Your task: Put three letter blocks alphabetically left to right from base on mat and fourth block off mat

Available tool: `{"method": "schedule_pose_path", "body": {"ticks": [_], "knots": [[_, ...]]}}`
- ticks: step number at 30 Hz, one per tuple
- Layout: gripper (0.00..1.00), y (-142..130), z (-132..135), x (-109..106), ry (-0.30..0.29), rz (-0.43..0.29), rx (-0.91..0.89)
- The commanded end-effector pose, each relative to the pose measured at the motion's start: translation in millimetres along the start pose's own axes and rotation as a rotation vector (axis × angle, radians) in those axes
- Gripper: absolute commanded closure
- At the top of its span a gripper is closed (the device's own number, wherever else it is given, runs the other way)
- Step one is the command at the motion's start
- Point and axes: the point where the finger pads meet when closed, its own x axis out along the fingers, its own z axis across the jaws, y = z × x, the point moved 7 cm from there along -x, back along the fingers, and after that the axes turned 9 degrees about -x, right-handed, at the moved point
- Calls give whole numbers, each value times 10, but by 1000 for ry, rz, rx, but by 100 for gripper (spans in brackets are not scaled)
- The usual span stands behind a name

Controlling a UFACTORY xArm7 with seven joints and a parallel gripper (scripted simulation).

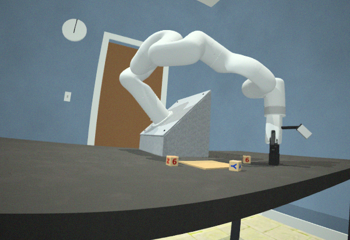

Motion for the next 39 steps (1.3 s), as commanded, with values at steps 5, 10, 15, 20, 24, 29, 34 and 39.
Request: {"method": "schedule_pose_path", "body": {"ticks": [5, 10, 15, 20, 24, 29, 34, 39], "knots": [[79, 11, 2, -19, 0, 3, 1], [79, 11, 2, -19, 0, 3, 1], [79, 11, 2, -19, 0, 3, 1], [79, 11, 2, -19, 0, 3, 1], [79, 11, 2, -19, 0, 3, 1], [79, 11, 2, -19, 0, 3, 1], [79, 11, 2, -113, 0, 3, 1], [79, 10, 2, -426, 0, 3, 1]]}}
